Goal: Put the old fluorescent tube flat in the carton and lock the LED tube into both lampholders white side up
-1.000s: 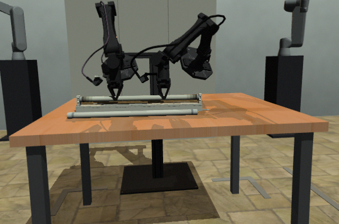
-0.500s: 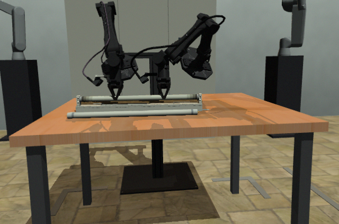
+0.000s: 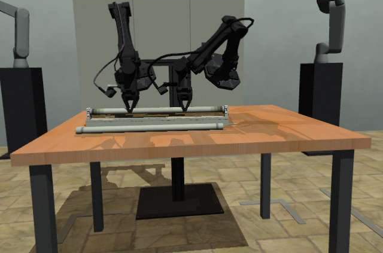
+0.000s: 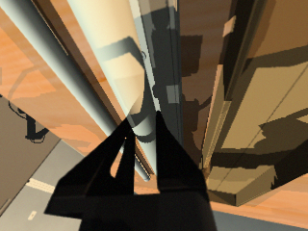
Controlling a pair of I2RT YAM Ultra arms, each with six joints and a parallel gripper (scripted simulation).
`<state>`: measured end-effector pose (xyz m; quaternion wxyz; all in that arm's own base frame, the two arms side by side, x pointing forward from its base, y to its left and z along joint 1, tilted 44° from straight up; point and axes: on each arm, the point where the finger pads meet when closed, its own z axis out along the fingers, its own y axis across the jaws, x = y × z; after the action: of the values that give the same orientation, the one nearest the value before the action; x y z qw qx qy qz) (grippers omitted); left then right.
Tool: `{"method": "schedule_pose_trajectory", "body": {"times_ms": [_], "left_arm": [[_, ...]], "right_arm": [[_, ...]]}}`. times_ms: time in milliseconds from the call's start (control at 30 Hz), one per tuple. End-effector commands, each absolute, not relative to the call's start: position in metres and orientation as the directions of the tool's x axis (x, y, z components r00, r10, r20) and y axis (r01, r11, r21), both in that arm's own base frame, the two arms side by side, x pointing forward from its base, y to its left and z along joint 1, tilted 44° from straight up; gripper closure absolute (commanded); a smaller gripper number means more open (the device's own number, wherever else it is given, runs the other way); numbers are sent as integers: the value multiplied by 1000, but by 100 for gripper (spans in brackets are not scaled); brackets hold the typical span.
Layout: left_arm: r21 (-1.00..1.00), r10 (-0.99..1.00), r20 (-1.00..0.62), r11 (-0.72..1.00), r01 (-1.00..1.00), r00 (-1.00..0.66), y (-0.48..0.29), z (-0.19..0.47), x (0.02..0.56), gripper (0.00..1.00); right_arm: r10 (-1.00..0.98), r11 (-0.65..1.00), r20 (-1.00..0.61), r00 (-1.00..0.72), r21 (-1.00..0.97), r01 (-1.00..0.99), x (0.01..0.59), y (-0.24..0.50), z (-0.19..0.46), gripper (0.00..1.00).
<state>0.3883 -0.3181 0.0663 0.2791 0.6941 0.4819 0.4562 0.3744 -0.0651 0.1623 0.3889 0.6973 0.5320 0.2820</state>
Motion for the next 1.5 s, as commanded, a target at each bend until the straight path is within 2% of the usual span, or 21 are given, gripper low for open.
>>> {"method": "schedule_pose_trajectory", "body": {"times_ms": [0,433,467,600,667,1000,1033,1167,1233,1467], "left_arm": [[764,882,431,-469,442,191,-321,38,365,89],[762,884,431,-464,451,181,-317,34,365,89],[762,884,431,-464,451,181,-317,34,365,51],[778,893,414,-447,441,174,-323,42,370,51],[813,913,375,-408,416,163,-329,67,373,51],[804,908,385,-419,422,166,-328,60,372,51],[804,908,385,-419,422,166,-328,60,372,51],[804,908,385,-419,422,166,-328,60,372,51],[804,908,385,-419,422,166,-328,60,372,51],[804,908,385,-419,422,166,-328,60,372,51]], "right_arm": [[957,-124,-57,283,806,580,361,-65,143,89],[954,-138,-60,295,784,605,360,-70,128,89],[953,-138,-61,295,782,607,359,-70,127,89],[953,-139,-60,296,783,607,359,-70,127,89],[953,-139,-59,296,786,602,359,-70,129,89],[953,-139,-60,296,783,607,359,-70,127,89],[953,-139,-60,296,783,607,359,-70,127,51],[953,-138,-58,297,788,600,362,-71,131,51],[953,-131,-42,300,836,533,369,-72,164,51],[953,-131,-42,301,837,531,370,-72,165,51]]}}
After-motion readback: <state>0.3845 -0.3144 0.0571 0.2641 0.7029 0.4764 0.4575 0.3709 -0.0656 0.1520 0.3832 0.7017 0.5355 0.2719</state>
